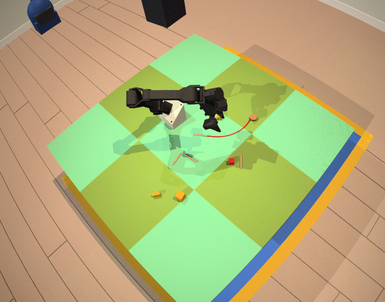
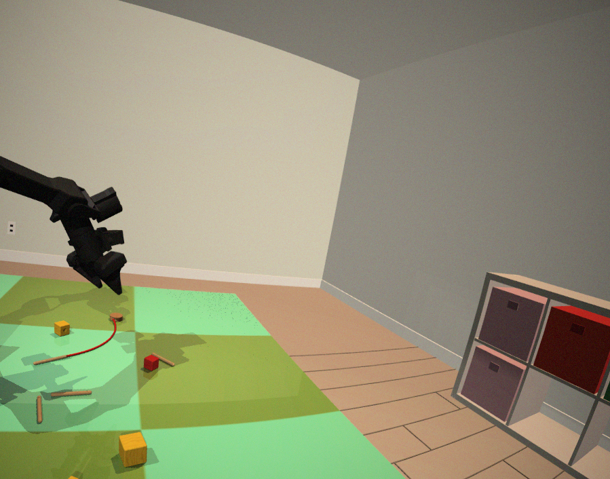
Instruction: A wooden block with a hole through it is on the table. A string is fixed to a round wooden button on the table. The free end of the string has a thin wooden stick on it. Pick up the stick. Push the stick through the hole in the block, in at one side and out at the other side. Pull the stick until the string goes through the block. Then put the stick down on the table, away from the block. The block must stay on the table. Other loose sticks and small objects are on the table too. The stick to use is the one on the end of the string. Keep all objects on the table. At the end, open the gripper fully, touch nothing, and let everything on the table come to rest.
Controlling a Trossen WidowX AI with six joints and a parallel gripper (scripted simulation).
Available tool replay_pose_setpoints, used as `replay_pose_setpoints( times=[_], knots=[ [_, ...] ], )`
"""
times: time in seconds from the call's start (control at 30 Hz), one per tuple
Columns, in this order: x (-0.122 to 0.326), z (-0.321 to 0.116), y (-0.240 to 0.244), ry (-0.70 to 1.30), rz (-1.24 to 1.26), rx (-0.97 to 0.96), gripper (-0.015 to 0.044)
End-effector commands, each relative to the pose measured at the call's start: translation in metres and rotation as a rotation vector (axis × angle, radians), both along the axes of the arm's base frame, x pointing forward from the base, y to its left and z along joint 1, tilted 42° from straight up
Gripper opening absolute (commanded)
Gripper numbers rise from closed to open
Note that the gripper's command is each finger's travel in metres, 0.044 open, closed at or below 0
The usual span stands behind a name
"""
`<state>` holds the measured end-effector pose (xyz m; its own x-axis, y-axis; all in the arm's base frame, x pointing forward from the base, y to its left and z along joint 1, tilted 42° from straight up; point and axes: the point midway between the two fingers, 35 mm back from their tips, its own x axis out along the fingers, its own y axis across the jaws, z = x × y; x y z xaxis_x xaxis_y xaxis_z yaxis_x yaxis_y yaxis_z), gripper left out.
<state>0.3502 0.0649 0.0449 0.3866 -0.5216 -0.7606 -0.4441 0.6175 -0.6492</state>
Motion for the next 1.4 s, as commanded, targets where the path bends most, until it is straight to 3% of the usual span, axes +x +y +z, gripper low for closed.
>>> replay_pose_setpoints(
  times=[0.0, 0.33, 0.8, 1.07, 1.33, 1.37],
  knots=[
    [-0.030, -0.063, 0.024, 0.463, 0.375, -0.152, 0.0440],
    [-0.110, -0.153, 0.041, 1.283, 1.049, -0.299, 0.0440],
    [-0.111, -0.155, 0.041, 1.301, 1.063, -0.299, 0.0440],
    [-0.111, -0.155, 0.041, 1.295, 1.059, -0.303, 0.0236],
    [-0.111, -0.155, 0.041, 1.295, 1.059, -0.303, 0.0236],
    [-0.111, -0.155, 0.041, 1.295, 1.060, -0.303, 0.0209]
  ],
)
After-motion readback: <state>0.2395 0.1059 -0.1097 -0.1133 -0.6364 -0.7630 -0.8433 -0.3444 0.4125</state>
